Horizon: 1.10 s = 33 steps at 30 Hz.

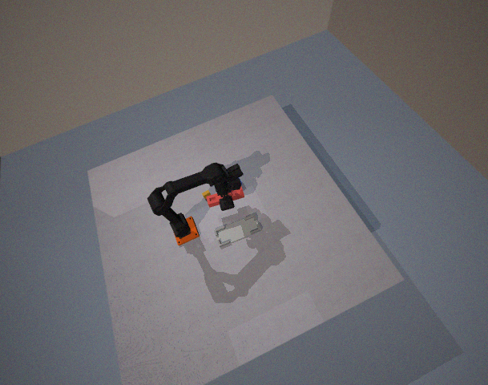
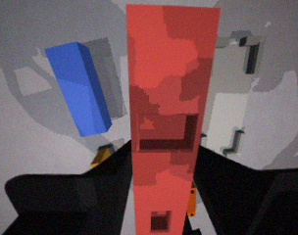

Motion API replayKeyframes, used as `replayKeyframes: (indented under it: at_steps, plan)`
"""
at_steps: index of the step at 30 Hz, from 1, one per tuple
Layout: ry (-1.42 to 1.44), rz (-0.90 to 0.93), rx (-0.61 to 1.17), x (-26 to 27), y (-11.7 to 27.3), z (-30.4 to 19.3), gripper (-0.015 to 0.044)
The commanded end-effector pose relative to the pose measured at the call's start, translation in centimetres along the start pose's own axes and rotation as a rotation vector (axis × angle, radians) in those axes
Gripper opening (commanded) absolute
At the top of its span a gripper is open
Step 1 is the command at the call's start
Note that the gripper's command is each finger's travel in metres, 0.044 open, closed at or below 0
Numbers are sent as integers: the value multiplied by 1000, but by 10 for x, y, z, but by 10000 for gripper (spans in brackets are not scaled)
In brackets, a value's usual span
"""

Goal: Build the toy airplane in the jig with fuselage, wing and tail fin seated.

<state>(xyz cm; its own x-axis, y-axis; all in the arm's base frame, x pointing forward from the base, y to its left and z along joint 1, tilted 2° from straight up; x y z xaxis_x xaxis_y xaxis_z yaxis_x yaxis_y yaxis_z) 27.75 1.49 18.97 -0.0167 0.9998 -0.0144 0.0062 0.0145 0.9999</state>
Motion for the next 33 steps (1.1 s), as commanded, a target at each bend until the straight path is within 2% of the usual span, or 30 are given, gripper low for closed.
replayKeyframes:
  at_steps: [1, 33]
  plan:
    - [-3, -2, -11, 0, 12, -2, 0]
    - [47, -10, -11, -87, -27, -3, 0]
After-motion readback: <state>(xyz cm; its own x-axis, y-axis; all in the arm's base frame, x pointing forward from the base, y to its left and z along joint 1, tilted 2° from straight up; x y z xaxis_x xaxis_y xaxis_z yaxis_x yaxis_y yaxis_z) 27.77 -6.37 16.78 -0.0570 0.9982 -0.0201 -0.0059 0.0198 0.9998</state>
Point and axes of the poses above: the point midway between the two fingers, 35 mm back from their tips, its own y axis back along the fingers, its own x axis across the jaws, z = x × y, the point moved 5 cm from there along y, back along the fingers, and after that the axes turned 12 degrees about y, right-handed, at the moved point
